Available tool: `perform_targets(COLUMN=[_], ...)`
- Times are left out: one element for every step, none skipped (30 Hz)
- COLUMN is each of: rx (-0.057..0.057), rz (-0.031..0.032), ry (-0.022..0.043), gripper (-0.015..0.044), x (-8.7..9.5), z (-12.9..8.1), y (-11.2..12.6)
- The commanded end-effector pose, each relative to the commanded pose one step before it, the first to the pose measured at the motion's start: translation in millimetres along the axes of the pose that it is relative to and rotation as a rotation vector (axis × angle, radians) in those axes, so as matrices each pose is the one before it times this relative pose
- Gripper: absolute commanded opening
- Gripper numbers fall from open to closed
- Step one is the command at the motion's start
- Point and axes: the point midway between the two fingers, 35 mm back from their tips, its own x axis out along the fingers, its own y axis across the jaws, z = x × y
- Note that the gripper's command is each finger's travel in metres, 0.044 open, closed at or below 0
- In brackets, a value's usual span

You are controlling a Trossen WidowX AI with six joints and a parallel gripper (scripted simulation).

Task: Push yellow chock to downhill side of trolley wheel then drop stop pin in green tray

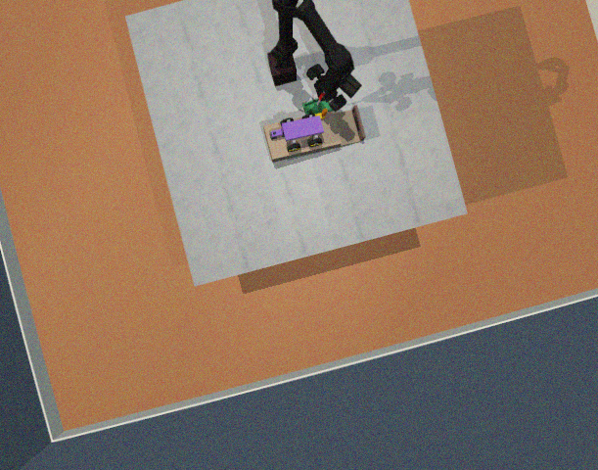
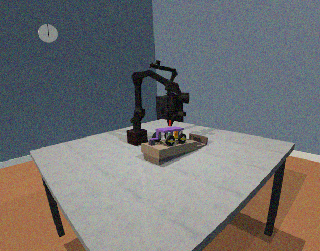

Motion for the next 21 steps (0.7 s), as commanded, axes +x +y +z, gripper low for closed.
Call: perform_targets(rx=[-0.1335,-0.0315,-0.0315,-0.0315,-0.0315,-0.0316,-0.0316,-0.0316,-0.0316,-0.0262,-0.0265,-0.0298,-0.0298,-0.0298,-0.0304,-0.0304,-0.0304,-0.0304,-0.0304,-0.0304,-0.0304], rz=[-0.02794,-0.00518,-0.00529,-0.00541,-0.00551,-0.00561,-0.00570,-0.00578,-0.00585,-0.00490,-0.00185,-0.00228,-0.00248,-0.00269,-0.00263,-0.00283,-0.00303,-0.00323,-0.00342,-0.00360,-0.00378], ry=[-0.01879,-0.00325,-0.00306,-0.00286,-0.00265,-0.00245,-0.00224,-0.00202,-0.00180,-0.00133,-0.00480,-0.00532,-0.00522,-0.00512,-0.00525,-0.00514,-0.00502,-0.00490,-0.00476,-0.00462,-0.00447], gripper=[0.0000,0.0000,0.0000,0.0000,0.0000,0.0000,0.0000,0.0000,0.0000,0.0000,0.0000,0.0000,0.0000,0.0000,0.0000,0.0000,0.0000,0.0000,0.0000,0.0000,0.0000], x=[-1.45,-0.01,-0.01,-0.01,-0.02,-0.02,-0.02,-0.02,-0.03,-0.02,0.07,0.07,0.07,0.06,0.07,0.06,0.05,0.05,0.04,0.03,0.03], z=[-0.78,-0.12,-0.12,-0.11,-0.11,-0.10,-0.10,-0.09,-0.08,-0.07,-0.16,-0.18,-0.17,-0.17,-0.17,-0.17,-0.16,-0.16,-0.16,-0.16,-0.15], y=[0.29,0.16,0.16,0.16,0.17,0.17,0.17,0.17,0.17,0.14,0.11,0.13,0.13,0.13,0.14,0.14,0.14,0.14,0.14,0.15,0.15])
